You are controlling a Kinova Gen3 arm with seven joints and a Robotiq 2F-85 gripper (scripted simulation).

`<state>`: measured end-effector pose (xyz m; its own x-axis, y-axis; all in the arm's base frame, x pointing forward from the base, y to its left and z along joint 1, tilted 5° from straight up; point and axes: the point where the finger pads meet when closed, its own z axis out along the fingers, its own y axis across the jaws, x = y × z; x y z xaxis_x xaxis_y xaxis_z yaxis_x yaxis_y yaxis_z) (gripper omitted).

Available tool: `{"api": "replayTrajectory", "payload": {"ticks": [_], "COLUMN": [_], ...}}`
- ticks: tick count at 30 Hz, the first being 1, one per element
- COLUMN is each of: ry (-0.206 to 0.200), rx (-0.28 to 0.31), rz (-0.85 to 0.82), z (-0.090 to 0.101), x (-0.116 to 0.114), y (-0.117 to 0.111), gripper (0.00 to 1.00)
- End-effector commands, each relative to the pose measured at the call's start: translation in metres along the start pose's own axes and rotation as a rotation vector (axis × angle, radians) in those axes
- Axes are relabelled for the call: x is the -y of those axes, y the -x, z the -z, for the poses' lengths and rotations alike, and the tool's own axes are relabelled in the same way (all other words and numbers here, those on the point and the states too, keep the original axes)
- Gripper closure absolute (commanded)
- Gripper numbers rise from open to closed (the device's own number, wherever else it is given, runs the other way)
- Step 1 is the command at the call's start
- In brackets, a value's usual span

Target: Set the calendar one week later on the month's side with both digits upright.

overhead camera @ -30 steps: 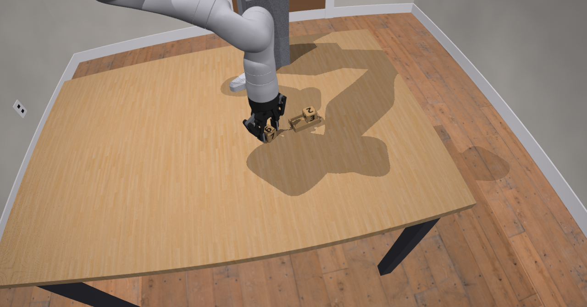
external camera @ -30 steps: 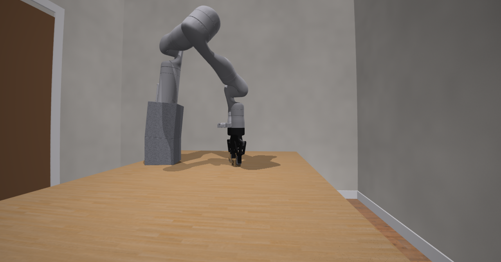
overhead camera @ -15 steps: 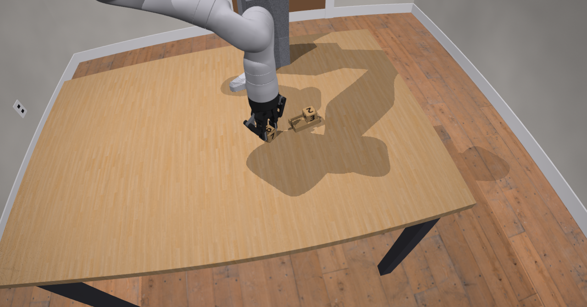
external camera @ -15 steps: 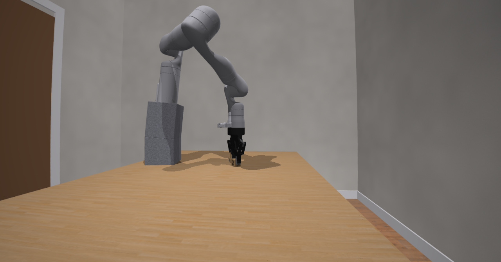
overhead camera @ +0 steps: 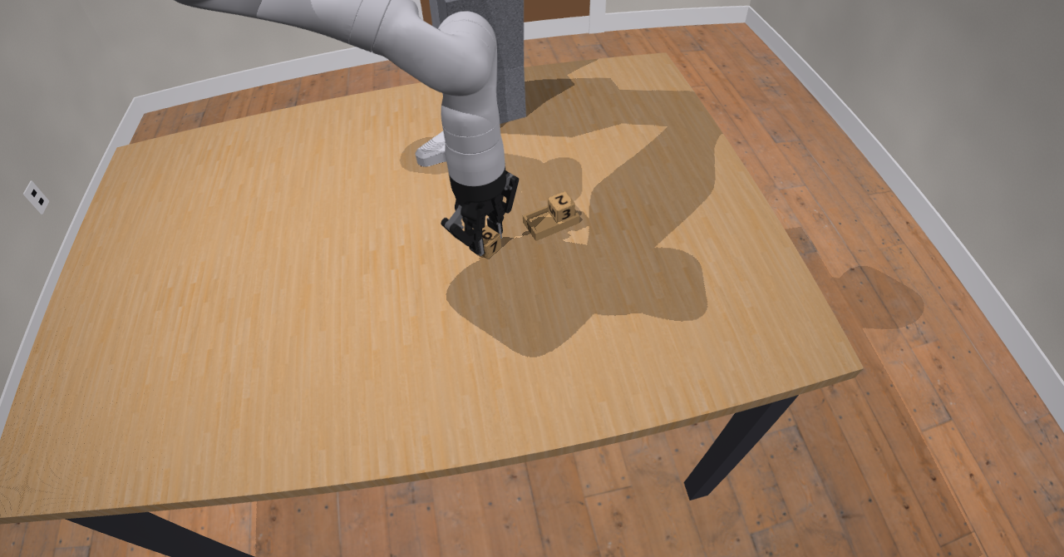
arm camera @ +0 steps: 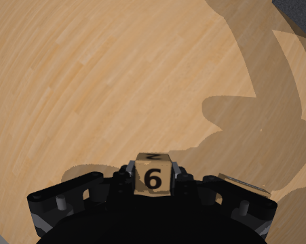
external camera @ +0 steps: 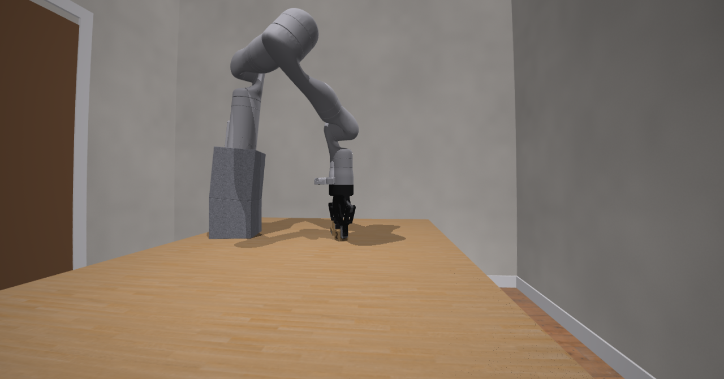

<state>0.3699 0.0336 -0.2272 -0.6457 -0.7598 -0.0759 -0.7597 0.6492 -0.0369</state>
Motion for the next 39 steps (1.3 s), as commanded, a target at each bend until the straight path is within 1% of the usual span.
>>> {"api": "replayTrajectory", "payload": {"ticks": [1,8,11,14,18,20,24,27,30,39], "ry": [-0.001,-0.001,-0.001,-0.001,-0.001,-0.001,-0.001,-0.001,-0.001,-0.001], "rx": [0.0,0.0,0.0,0.0,0.0,0.0,0.0,0.0,0.0,0.0], "rz": [0.0,0.0,0.0,0.0,0.0,0.0,0.0,0.0,0.0,0.0], "z": [0.0,0.001,0.008,0.025,0.055,0.055,0.082,0.095,0.1,0.1], "x": [0.0,0.0,0.0,0.0,0.0,0.0,0.0,0.0,0.0,0.0], "y": [0.0,0.0,0.0,0.0,0.0,0.0,0.0,0.0,0.0,0.0], "gripper": [0.72,0.72,0.72,0.72,0.72,0.72,0.72,0.72,0.72,0.72]}}
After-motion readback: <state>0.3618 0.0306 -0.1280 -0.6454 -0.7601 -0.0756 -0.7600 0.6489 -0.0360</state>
